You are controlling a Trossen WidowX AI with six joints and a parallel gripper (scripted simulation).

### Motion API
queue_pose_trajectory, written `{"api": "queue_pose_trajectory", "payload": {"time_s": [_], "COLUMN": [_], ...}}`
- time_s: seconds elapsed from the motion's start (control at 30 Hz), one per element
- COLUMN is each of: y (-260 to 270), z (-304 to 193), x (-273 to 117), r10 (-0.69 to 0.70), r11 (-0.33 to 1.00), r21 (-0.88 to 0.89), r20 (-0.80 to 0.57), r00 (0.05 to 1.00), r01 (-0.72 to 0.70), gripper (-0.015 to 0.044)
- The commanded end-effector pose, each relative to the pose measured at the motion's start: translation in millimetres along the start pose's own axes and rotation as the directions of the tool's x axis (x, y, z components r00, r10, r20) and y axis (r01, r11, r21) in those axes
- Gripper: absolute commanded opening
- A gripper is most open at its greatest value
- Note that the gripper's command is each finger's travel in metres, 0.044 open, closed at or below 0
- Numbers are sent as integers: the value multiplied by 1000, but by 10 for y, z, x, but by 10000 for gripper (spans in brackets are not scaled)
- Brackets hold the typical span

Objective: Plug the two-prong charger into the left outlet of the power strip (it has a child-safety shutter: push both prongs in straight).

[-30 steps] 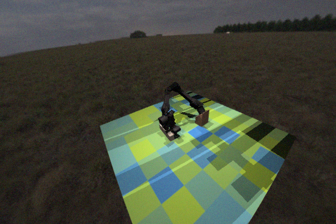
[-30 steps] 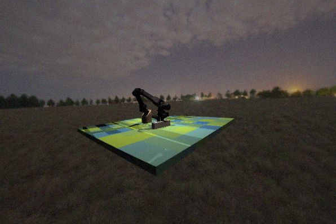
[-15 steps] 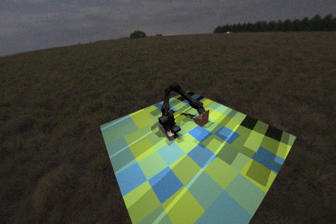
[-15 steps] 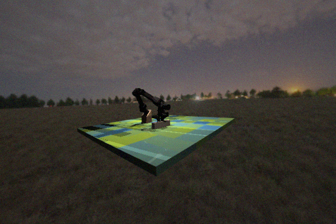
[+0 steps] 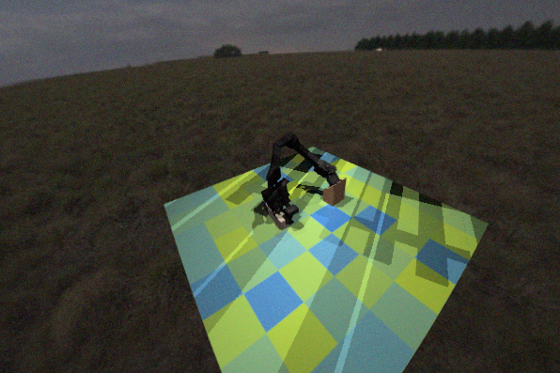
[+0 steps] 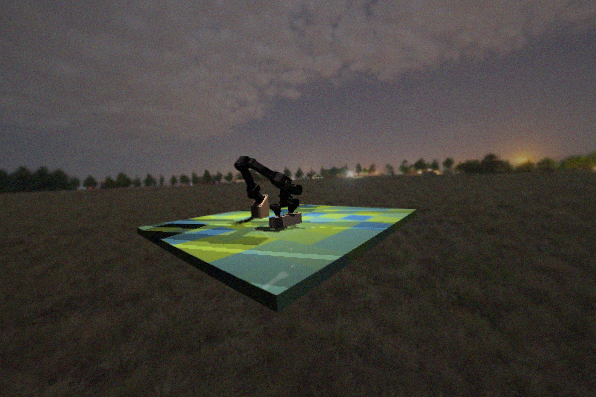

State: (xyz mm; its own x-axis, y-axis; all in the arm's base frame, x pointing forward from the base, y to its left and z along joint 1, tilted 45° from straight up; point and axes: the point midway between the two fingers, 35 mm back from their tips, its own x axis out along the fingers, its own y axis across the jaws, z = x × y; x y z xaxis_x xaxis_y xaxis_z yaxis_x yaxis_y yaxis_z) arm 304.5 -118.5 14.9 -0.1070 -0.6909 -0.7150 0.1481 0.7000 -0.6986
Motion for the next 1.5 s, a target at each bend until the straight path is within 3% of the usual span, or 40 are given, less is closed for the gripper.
{"api": "queue_pose_trajectory", "payload": {"time_s": [0.0,1.47], "y": [-1,5], "z": [-6,-186], "x": [-1,17], "r10": [0,0], "r11": [1000,1000], "r21": [2,14], "r20": [3,22], "r00": [1000,1000], "r01": [0,0], "gripper": [440,440]}}
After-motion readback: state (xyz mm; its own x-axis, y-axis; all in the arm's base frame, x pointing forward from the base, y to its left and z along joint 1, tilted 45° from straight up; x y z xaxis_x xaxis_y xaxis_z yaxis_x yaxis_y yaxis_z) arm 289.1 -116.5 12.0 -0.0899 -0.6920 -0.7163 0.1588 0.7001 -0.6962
